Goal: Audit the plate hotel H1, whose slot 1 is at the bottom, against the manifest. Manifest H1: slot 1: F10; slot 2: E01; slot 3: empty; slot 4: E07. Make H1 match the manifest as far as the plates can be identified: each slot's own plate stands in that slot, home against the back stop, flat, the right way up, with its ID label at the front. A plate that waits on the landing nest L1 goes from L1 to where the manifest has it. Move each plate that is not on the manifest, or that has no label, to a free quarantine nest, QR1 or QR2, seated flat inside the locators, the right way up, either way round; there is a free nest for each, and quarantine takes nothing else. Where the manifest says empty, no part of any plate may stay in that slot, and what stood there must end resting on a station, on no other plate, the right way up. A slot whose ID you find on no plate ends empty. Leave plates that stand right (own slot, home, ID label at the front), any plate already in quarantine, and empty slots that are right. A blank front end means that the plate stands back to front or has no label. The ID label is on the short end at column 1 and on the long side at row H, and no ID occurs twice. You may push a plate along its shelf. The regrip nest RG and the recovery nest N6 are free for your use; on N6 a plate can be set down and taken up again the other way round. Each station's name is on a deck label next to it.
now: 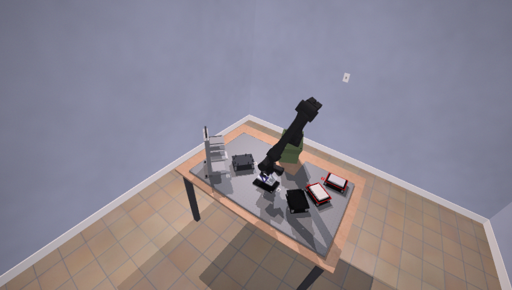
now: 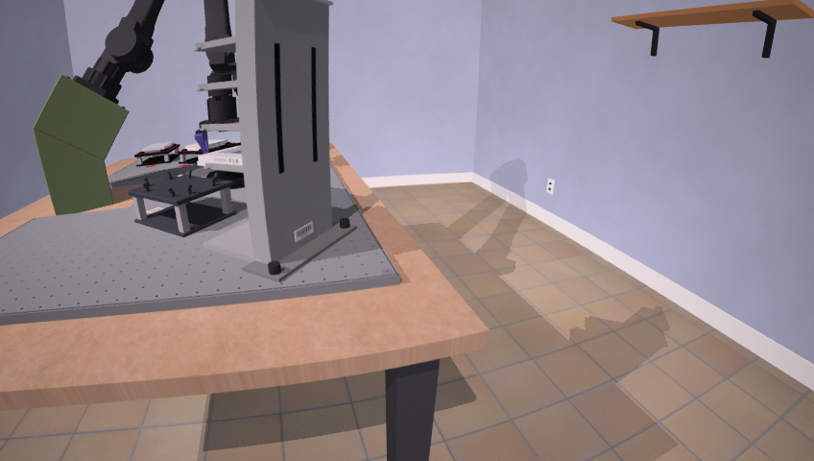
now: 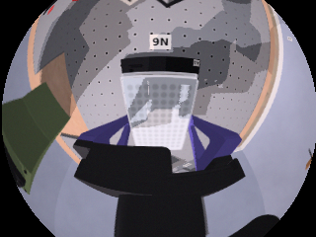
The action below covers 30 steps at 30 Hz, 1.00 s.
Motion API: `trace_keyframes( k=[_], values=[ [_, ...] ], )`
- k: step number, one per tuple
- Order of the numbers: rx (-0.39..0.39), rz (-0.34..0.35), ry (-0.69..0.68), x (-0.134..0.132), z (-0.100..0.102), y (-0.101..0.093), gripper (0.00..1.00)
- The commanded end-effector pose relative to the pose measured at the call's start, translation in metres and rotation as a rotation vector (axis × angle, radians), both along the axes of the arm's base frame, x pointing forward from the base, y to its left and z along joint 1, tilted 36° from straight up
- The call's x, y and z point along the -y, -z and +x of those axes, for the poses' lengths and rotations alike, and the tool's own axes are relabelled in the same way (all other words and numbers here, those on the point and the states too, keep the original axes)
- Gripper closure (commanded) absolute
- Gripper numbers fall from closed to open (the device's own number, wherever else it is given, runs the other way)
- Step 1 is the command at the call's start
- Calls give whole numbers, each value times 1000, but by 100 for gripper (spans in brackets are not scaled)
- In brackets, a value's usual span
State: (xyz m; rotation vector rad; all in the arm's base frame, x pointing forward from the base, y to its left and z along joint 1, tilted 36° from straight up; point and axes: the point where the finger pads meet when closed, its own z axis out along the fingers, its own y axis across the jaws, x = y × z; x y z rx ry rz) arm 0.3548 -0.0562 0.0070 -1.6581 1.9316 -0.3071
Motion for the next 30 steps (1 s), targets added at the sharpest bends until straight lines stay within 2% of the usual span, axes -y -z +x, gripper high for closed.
trace_keyframes(
  k=[1, 30],
  values=[
    [15, -2, -4, -1, 11, -2, 14],
    [12, -2, 1, -2, 19, 12, 14]
  ],
)
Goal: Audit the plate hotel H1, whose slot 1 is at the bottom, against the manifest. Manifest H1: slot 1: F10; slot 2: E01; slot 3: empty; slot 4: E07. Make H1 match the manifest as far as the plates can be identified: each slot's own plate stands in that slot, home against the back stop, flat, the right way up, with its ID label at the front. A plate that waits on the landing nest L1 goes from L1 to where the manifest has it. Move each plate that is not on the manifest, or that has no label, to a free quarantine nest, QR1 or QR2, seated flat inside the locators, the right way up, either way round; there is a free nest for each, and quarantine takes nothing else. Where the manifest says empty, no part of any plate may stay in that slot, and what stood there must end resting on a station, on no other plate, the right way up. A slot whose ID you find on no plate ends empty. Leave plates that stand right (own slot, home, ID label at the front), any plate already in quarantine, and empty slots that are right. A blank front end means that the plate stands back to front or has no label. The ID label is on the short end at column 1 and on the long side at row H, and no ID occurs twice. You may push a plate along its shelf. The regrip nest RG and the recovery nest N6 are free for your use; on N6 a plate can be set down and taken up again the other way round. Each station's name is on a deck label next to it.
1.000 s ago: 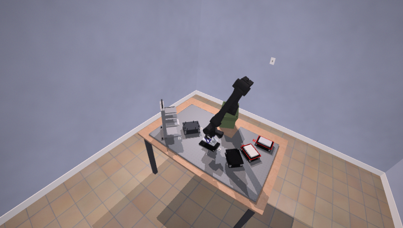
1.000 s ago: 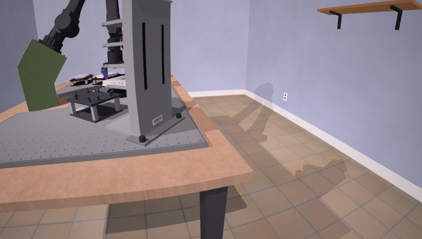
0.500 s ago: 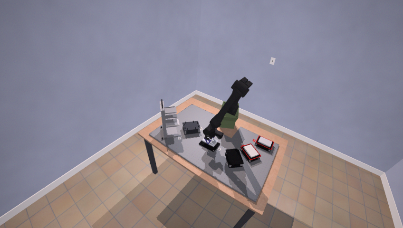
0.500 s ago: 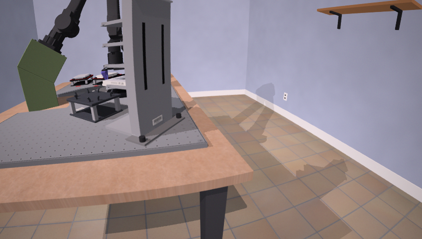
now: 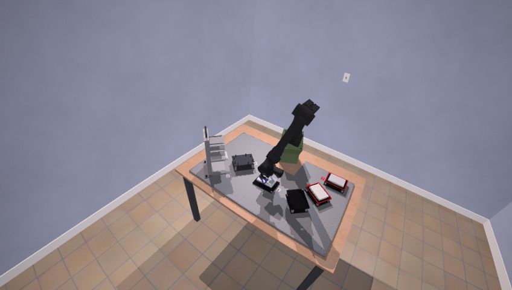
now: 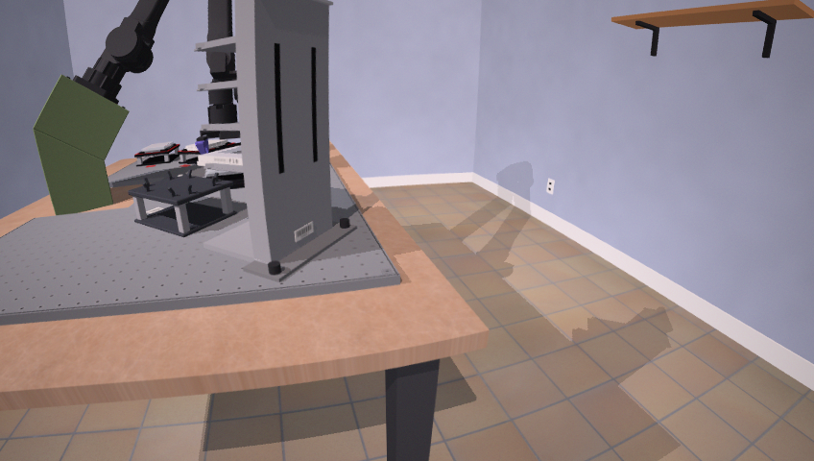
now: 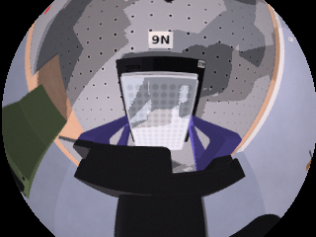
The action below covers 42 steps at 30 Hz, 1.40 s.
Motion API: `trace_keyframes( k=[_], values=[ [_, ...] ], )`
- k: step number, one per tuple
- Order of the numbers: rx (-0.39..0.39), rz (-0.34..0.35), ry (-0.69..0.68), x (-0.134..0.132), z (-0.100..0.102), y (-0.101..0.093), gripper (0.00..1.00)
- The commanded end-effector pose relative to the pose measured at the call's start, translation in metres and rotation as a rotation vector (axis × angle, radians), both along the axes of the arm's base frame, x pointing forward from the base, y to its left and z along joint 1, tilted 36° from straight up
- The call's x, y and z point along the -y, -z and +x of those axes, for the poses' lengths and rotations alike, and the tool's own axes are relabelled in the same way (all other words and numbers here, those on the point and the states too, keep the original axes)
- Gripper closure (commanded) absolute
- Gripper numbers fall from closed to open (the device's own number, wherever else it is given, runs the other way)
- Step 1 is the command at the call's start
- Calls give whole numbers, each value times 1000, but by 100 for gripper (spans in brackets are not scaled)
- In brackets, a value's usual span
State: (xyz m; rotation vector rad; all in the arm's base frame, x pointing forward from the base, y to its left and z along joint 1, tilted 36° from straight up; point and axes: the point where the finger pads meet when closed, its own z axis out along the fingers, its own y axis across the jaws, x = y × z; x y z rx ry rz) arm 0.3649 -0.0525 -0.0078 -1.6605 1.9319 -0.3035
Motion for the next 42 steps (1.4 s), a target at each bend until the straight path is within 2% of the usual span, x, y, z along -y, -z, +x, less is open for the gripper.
trace_keyframes(
  k=[1, 27, 33, 34, 42],
  values=[
    [14, -1, 1, 0, 9, -2, 14],
    [8, 0, 0, -4, 15, 14, 14],
    [11, -2, 2, -2, 13, 11, 14],
    [11, -2, 2, -2, 13, 11, 0],
    [11, -2, 2, -2, 13, 11, 0]
  ],
)
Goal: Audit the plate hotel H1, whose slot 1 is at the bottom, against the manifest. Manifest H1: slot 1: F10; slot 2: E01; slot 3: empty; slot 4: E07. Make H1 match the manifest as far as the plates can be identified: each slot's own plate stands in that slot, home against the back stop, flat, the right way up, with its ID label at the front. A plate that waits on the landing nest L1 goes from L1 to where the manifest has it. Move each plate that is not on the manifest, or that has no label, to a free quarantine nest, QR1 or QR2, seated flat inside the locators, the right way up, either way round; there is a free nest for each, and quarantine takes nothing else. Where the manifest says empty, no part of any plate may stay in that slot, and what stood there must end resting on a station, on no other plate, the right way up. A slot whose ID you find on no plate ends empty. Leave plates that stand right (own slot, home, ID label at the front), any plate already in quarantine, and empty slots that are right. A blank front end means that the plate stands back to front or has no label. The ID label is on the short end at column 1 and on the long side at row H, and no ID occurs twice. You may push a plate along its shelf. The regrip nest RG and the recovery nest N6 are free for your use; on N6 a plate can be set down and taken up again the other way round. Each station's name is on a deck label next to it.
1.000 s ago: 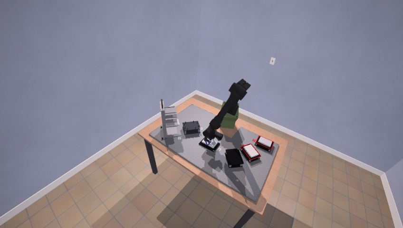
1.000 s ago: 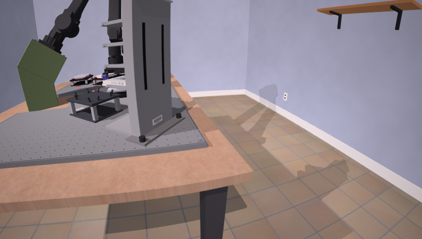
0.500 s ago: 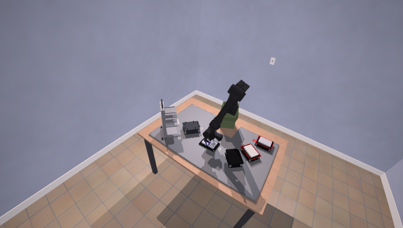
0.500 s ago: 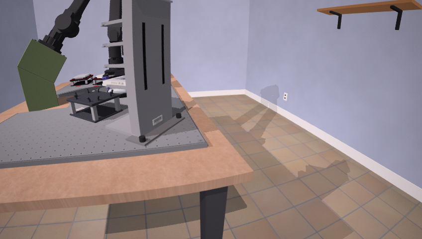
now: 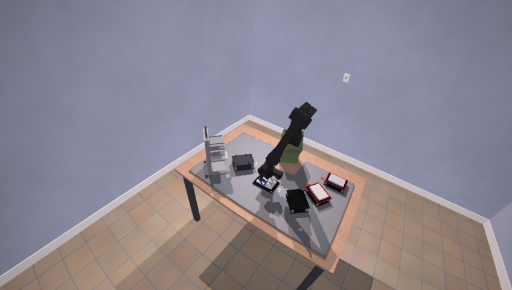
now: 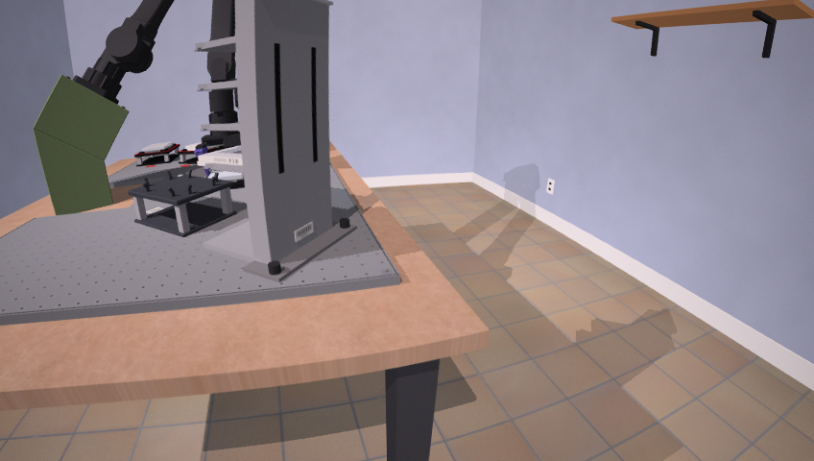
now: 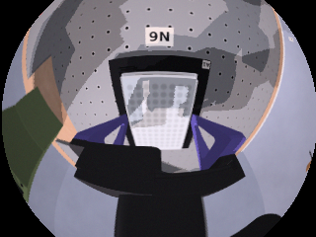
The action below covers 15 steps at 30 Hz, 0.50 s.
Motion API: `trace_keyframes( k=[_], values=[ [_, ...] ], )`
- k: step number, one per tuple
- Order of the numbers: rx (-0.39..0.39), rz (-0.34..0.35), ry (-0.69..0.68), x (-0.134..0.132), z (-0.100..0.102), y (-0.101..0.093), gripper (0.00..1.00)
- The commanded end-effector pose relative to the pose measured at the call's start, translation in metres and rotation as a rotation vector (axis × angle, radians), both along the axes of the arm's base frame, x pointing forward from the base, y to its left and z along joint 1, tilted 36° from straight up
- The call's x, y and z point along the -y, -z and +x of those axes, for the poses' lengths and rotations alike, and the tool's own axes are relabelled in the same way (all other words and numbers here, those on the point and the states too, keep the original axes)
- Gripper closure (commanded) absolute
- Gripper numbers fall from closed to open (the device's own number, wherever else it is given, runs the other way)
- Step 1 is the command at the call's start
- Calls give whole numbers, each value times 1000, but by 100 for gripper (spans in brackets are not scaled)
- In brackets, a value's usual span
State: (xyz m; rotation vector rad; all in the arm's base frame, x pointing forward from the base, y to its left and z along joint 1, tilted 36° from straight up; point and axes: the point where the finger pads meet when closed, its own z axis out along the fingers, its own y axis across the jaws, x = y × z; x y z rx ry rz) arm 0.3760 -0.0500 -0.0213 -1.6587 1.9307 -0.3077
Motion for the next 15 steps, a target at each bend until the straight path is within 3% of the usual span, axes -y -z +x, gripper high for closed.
trace_keyframes(
  k=[1, 8, 15],
  values=[
    [8, -1, 1, 1, 2, -2, 0],
    [8, -5, 4, 5, -6, -10, 0],
    [11, -5, 4, 10, -17, -29, 0]
  ],
)
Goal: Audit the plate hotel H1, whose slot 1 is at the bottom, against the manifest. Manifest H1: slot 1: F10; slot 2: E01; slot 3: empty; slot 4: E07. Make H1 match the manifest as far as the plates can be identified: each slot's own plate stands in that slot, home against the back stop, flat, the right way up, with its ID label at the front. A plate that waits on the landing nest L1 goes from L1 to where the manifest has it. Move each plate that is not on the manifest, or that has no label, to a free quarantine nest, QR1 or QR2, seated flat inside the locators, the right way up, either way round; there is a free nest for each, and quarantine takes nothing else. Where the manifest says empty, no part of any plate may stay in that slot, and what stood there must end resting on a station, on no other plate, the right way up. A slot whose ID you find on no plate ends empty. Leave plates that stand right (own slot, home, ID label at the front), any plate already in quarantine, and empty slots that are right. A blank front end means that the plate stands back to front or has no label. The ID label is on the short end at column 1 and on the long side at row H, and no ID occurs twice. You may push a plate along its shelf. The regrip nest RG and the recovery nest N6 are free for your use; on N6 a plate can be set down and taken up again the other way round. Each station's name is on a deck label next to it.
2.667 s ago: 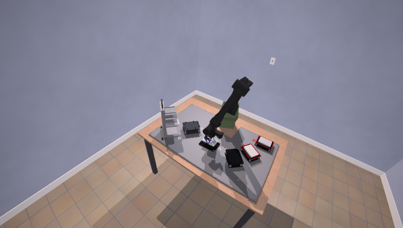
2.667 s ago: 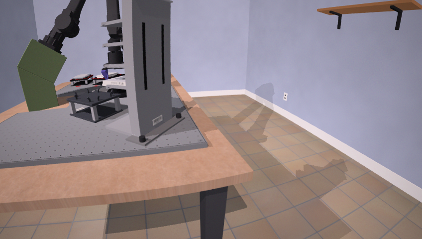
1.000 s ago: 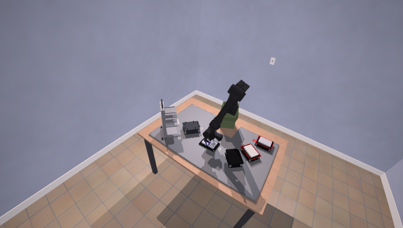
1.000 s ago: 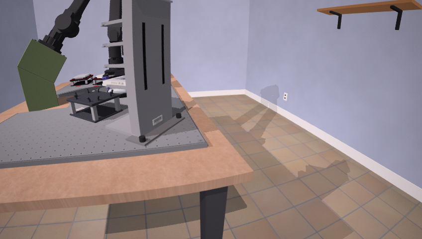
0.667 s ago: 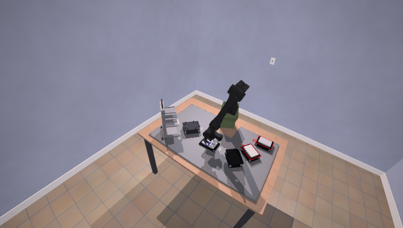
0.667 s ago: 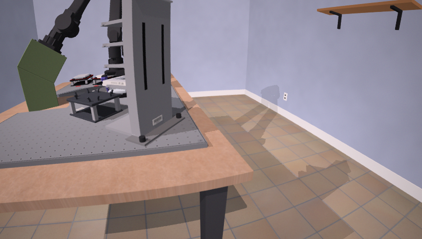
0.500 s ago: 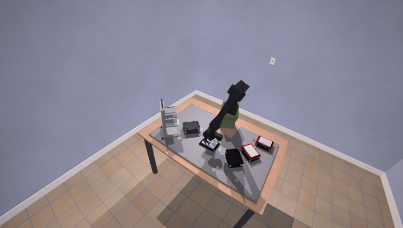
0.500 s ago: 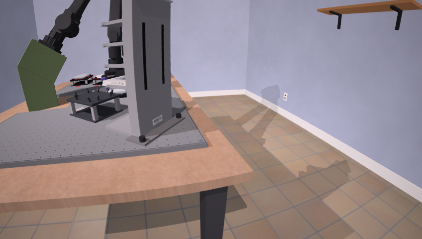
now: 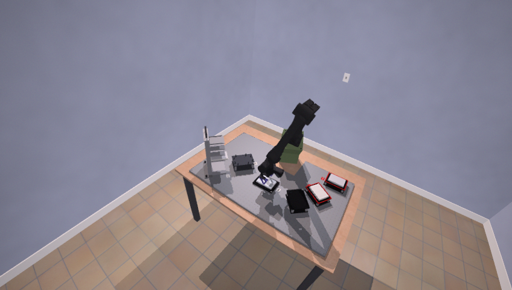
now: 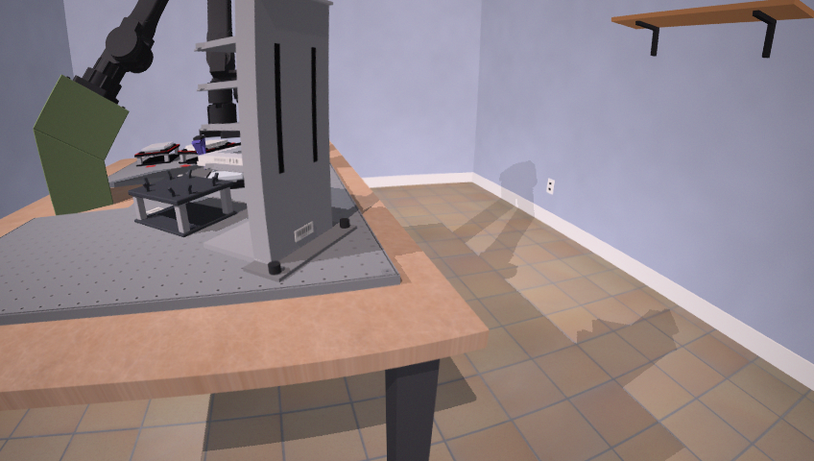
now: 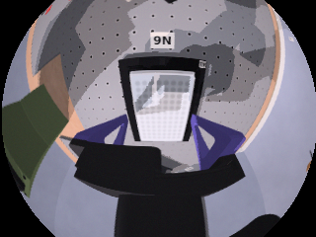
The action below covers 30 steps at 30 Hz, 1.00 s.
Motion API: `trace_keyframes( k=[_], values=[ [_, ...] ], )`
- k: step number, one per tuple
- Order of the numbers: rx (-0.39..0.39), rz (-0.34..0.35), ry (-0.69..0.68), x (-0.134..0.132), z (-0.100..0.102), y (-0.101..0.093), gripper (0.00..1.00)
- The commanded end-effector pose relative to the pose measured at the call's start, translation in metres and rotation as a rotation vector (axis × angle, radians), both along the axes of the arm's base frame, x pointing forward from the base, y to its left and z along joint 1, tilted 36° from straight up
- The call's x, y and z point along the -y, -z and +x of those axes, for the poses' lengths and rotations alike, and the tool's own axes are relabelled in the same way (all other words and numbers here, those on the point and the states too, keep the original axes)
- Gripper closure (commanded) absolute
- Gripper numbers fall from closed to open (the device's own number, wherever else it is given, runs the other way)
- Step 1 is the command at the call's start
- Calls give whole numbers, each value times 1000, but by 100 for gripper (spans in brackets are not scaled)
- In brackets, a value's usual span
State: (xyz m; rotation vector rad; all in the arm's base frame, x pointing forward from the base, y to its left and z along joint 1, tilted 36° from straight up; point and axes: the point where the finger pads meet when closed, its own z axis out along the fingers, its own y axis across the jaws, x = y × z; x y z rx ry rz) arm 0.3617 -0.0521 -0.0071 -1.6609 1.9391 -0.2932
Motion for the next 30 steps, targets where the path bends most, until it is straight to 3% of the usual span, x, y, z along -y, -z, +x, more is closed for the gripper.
trace_keyframes(
  k=[1, 7, 15, 19, 30],
  values=[
    [25, -11, 3, 9, -4, -19, 0],
    [21, -10, 3, 11, -17, -33, 0],
    [34, -15, 4, 16, -20, -51, 0],
    [-6, 48, 78, 14, -22, -41, 0],
    [-36, 146, 222, 13, -21, -43, 0]
  ],
)
